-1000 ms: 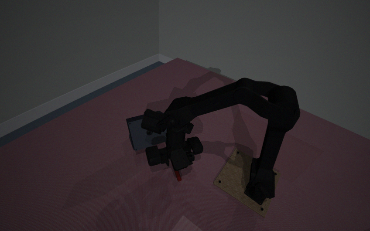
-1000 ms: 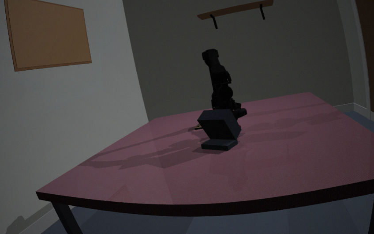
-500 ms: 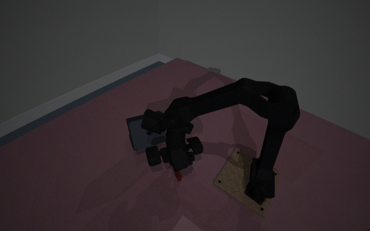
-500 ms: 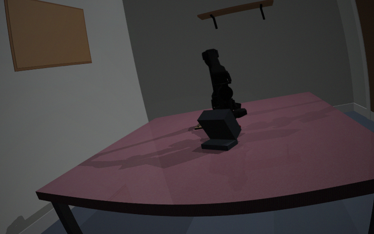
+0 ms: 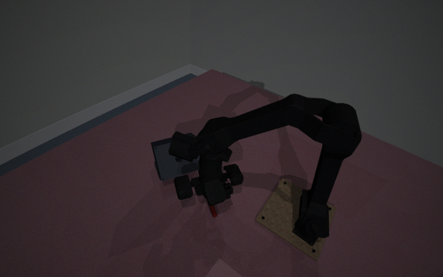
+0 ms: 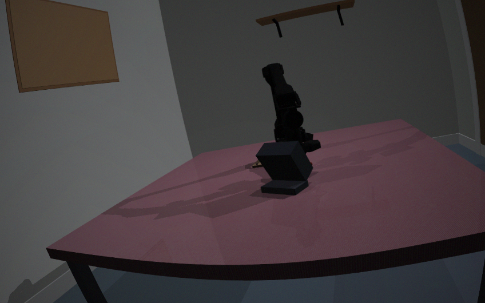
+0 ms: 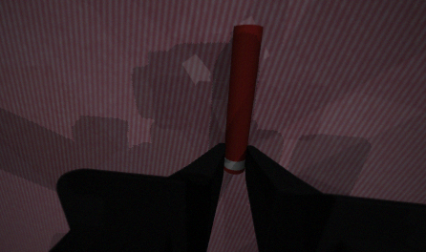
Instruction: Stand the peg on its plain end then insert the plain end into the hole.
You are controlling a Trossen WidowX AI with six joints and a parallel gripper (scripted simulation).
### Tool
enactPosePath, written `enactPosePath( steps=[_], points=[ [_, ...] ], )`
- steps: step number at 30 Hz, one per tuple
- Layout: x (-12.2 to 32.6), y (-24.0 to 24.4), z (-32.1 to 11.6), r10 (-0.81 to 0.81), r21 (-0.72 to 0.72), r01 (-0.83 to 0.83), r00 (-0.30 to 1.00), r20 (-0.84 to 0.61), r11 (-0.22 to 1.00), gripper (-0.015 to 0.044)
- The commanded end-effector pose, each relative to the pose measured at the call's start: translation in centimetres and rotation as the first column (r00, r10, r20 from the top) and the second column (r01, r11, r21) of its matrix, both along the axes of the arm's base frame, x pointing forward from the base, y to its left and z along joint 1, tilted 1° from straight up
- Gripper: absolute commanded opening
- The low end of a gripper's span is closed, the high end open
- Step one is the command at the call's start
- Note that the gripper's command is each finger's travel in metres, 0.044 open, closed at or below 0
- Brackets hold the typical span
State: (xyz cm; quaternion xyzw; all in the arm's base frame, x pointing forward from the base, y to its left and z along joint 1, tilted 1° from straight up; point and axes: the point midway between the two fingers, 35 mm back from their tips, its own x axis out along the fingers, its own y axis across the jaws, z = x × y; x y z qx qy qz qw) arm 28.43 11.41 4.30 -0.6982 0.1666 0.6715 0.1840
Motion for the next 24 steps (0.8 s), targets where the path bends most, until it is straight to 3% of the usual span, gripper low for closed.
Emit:
enactPosePath(
  steps=[1,24],
  points=[
    [-0.2,0.0,0.3,-0.004,-0.017,0.004,0.999,0.032,1.000,0.0049],
    [-1.1,0.5,1.5,0.001,-0.114,0.024,0.977,0.212,0.993,0.0049]
  ],
)
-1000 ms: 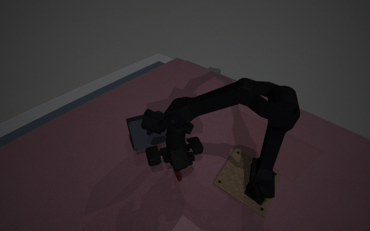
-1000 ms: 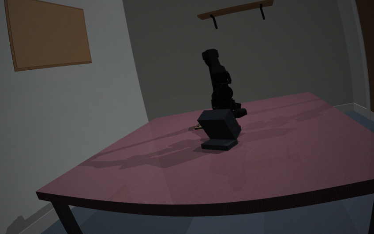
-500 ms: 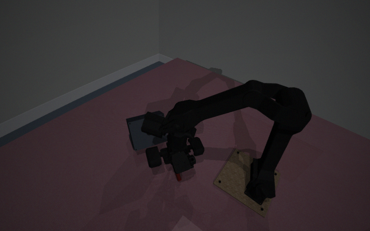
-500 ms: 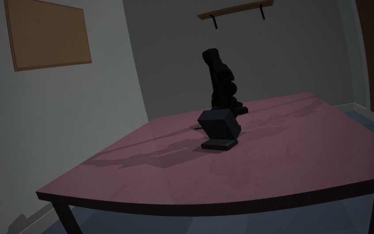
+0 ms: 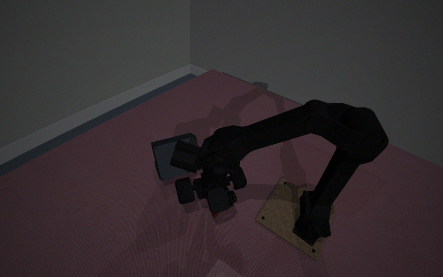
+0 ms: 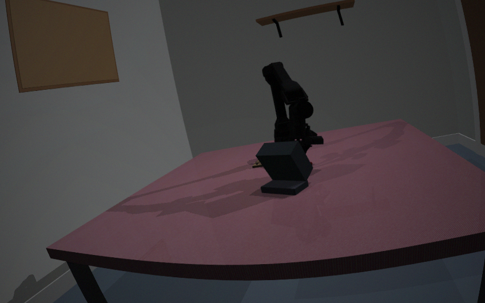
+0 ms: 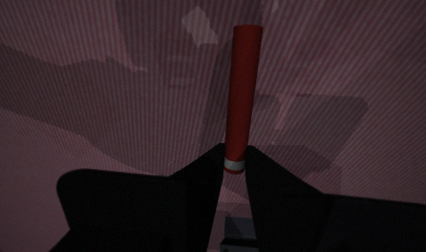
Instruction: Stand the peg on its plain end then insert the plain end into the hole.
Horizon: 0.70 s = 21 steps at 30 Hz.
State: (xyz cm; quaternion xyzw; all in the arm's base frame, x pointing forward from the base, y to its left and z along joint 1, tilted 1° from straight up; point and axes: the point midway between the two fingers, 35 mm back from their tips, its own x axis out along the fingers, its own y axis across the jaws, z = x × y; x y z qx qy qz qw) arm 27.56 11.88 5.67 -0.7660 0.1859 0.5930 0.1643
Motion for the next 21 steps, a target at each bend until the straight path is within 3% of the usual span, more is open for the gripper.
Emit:
enactPosePath(
  steps=[1,21],
  points=[
    [-0.25,0.00,0.23,-0.005,-0.015,0.005,0.999,0.034,1.000,0.0049],
    [-1.16,0.48,1.09,-0.002,-0.096,0.020,0.983,0.183,0.995,0.0049]
  ],
)
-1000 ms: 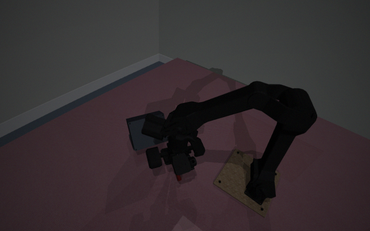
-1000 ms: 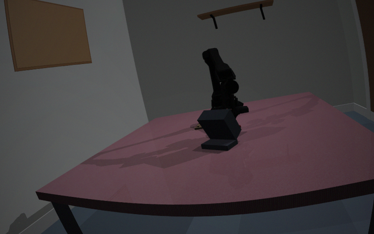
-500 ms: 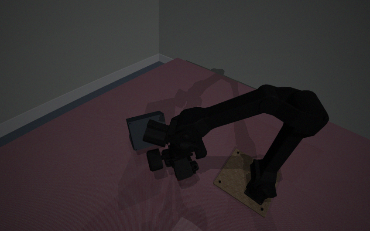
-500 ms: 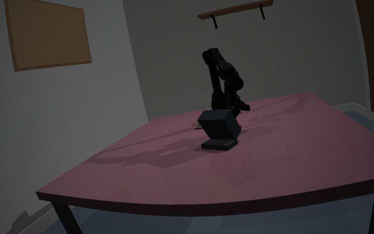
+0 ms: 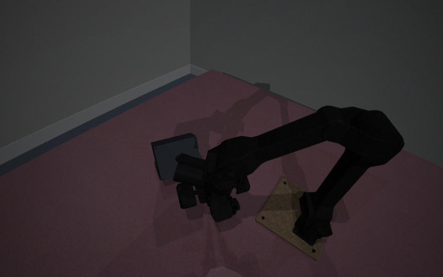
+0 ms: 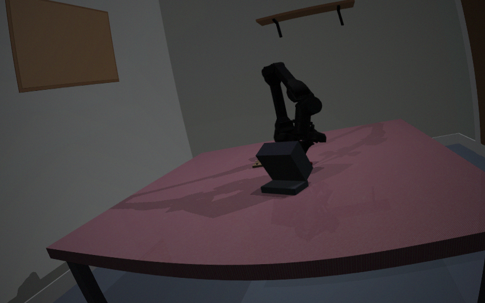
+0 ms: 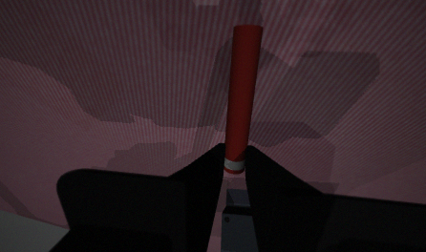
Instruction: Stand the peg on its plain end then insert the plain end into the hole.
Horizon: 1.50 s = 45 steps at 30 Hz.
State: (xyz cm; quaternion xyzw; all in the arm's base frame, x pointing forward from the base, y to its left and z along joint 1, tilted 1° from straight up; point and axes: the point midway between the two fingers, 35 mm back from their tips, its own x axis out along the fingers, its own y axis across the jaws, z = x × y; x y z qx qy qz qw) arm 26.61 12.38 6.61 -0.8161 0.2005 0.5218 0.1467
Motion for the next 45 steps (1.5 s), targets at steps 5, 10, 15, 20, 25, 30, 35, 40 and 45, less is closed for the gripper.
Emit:
enactPosePath(
  steps=[5,10,15,20,25,30,35,40,45],
  points=[
    [-0.5,0.1,0.3,-0.005,-0.030,0.007,0.998,0.065,1.000,0.0049],
    [-0.7,0.2,0.5,-0.005,-0.051,0.010,0.995,0.102,0.999,0.0049],
    [-1.0,0.4,0.7,-0.004,-0.071,0.014,0.990,0.140,0.997,0.0049],
    [-1.3,0.5,0.8,-0.003,-0.091,0.019,0.984,0.177,0.996,0.0049],
    [-1.5,0.7,1.0,0.000,-0.110,0.024,0.977,0.214,0.994,0.0049],
    [-1.8,0.8,1.1,0.003,-0.130,0.031,0.968,0.250,0.991,0.0049],
    [-2.1,1.0,1.2,0.007,-0.149,0.037,0.958,0.286,0.988,0.0049],
    [-2.4,1.1,1.3,0.012,-0.168,0.045,0.947,0.322,0.985,0.0049],
    [-2.7,1.3,1.4,0.017,-0.187,0.053,0.934,0.357,0.981,0.0049]
  ],
)
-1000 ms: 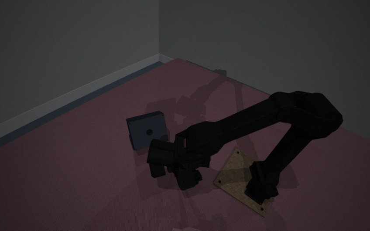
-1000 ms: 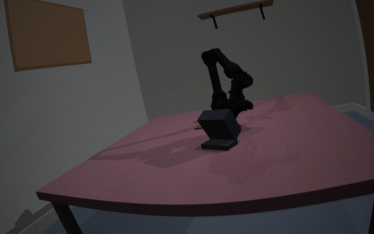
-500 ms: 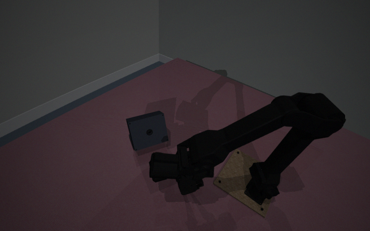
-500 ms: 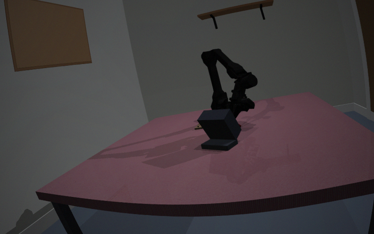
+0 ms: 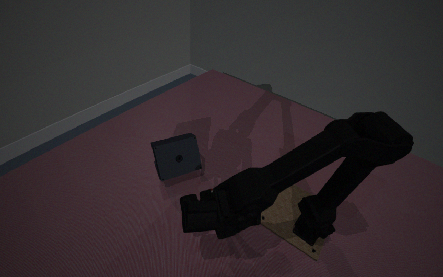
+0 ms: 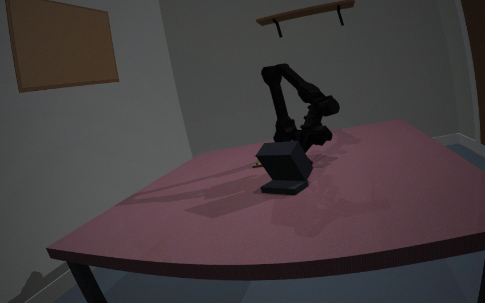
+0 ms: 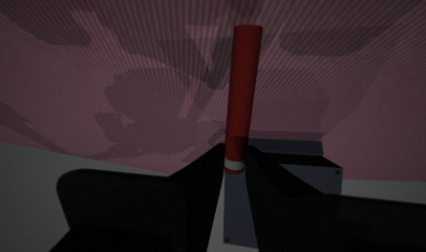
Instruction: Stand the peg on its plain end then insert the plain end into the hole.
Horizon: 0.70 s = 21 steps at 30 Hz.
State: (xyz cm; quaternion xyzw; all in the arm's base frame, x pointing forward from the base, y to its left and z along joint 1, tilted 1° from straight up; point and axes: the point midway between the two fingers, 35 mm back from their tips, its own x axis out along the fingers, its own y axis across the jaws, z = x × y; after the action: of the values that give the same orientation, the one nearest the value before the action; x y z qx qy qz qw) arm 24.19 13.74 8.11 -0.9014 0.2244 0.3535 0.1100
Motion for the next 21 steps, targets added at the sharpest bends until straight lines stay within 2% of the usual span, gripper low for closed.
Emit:
enactPosePath(
  steps=[1,21],
  points=[
    [-0.3,0.0,-0.1,-0.004,-0.021,0.004,1.000,0.029,1.000,0.0049],
    [-1.5,0.6,0.0,-0.001,-0.102,0.020,0.984,0.178,0.995,0.0049]
  ],
)
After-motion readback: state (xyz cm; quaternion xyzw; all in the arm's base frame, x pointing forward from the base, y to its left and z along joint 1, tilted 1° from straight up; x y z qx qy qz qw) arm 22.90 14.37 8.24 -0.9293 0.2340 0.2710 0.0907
